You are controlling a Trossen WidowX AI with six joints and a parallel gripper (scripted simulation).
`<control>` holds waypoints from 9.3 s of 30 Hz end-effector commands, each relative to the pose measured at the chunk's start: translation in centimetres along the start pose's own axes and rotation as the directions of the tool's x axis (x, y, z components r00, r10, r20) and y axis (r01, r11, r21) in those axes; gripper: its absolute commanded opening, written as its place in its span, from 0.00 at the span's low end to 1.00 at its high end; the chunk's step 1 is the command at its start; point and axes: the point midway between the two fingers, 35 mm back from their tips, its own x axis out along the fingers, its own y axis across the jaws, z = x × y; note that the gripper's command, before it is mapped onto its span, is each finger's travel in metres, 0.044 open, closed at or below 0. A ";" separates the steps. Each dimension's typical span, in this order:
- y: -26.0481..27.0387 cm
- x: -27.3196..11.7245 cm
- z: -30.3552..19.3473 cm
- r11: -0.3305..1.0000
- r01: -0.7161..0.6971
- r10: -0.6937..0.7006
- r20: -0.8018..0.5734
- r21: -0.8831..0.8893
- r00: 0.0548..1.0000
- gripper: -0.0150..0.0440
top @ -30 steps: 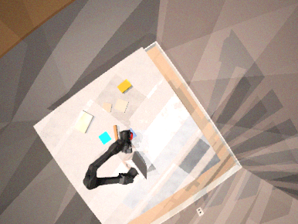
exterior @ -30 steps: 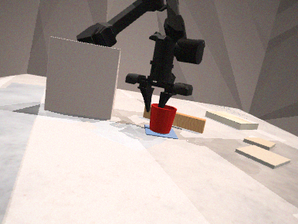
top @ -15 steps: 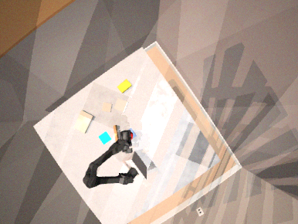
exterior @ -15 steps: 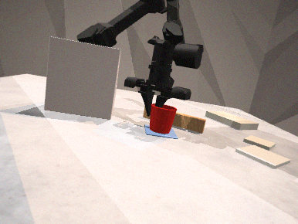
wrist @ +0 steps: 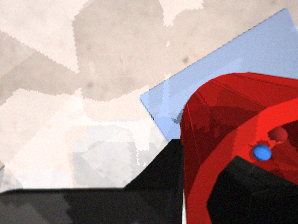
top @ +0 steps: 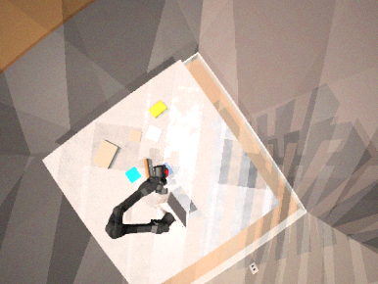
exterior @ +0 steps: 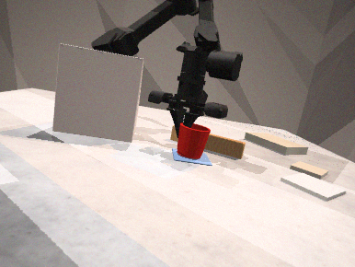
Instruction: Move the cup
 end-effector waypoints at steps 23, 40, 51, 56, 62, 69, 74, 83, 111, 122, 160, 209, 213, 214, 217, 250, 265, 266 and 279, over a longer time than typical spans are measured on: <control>0.1 -6.7 -0.3 1.000 0.005 -0.005 -0.001 0.002 1.000 0.25; 0.1 -6.5 -0.3 1.000 0.001 -0.001 0.003 0.010 1.000 0.25; 0.1 -6.4 2.0 1.000 0.004 -0.004 0.001 0.005 1.000 0.25; 0.2 -6.4 3.2 1.000 0.004 -0.004 0.001 0.004 1.000 0.25; 0.2 -6.4 4.7 1.000 0.004 -0.004 0.001 0.003 1.000 0.25; 0.3 -6.4 6.5 1.000 0.004 -0.004 0.002 0.003 1.000 0.25; 0.3 -6.3 7.8 1.000 0.003 -0.003 0.002 0.002 1.000 0.25; 0.5 -6.3 10.2 1.000 0.003 -0.003 0.004 0.002 1.000 0.25; 0.8 -6.5 18.6 1.000 0.002 -0.002 0.008 0.000 1.000 0.25; 0.8 -6.8 21.4 1.000 0.002 -0.002 0.009 0.000 1.000 0.25; 0.9 -3.3 23.5 1.000 0.001 -0.001 0.011 -0.001 1.000 0.25; 1.0 -1.2 23.6 1.000 0.000 0.000 0.010 -0.008 1.000 0.47; 1.0 -1.8 23.6 1.000 0.001 -0.001 0.010 -0.007 1.000 0.47; 1.0 -2.0 23.6 1.000 0.001 -0.001 0.010 -0.007 1.000 0.47; 1.0 -2.4 23.5 1.000 0.001 -0.001 0.009 -0.006 1.000 0.47; 0.9 -5.5 22.8 1.000 -0.001 0.001 0.004 0.006 1.000 0.78; 0.8 -10.6 22.7 1.000 0.002 -0.002 0.005 0.001 1.000 1.00; 0.8 -11.0 22.7 1.000 0.002 -0.002 0.006 0.001 1.000 1.00; 0.8 -11.5 22.7 1.000 0.002 -0.002 0.012 0.005 1.000 1.00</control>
